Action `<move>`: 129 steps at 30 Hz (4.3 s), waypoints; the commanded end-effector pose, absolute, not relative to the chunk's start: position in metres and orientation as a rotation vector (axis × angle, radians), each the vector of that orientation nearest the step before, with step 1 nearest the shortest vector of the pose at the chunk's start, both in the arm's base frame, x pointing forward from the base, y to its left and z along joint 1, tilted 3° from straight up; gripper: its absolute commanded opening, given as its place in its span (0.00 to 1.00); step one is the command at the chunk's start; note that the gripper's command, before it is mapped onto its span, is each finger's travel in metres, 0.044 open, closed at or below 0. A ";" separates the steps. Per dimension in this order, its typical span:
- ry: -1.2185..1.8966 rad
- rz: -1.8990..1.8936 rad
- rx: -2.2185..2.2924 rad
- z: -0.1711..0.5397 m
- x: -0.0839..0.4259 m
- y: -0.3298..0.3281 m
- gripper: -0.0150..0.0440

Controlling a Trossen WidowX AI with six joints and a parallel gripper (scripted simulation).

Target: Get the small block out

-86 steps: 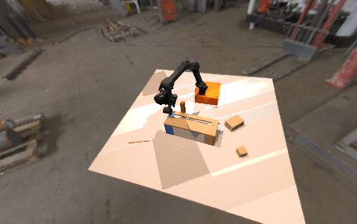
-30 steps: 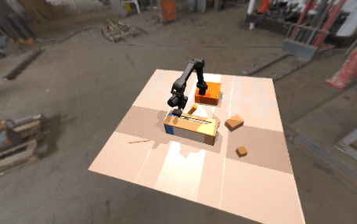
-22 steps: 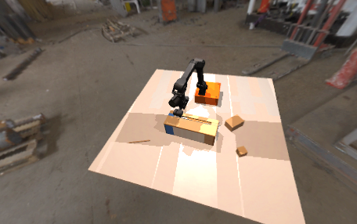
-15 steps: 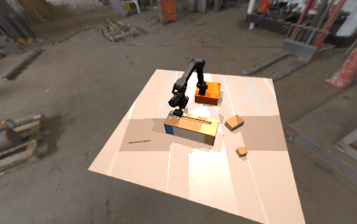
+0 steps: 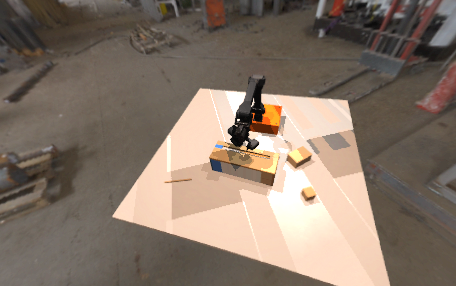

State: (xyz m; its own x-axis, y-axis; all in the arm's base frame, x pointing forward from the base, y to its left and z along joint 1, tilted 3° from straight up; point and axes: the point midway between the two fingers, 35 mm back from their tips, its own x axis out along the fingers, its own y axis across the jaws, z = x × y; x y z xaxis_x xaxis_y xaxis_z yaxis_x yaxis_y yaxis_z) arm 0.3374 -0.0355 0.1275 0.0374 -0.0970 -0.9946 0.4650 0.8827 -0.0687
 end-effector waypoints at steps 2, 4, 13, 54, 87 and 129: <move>1.559 0.116 -0.422 0.126 0.327 0.002 0.93; 1.554 0.285 -0.632 0.126 0.324 0.013 0.93; 1.415 0.930 -1.405 0.127 0.310 0.050 0.93; 1.414 0.930 -1.404 0.087 0.316 0.052 0.93; 1.413 0.928 -1.398 0.057 0.316 0.029 0.93; 1.415 0.927 -1.400 0.056 0.313 -0.002 0.93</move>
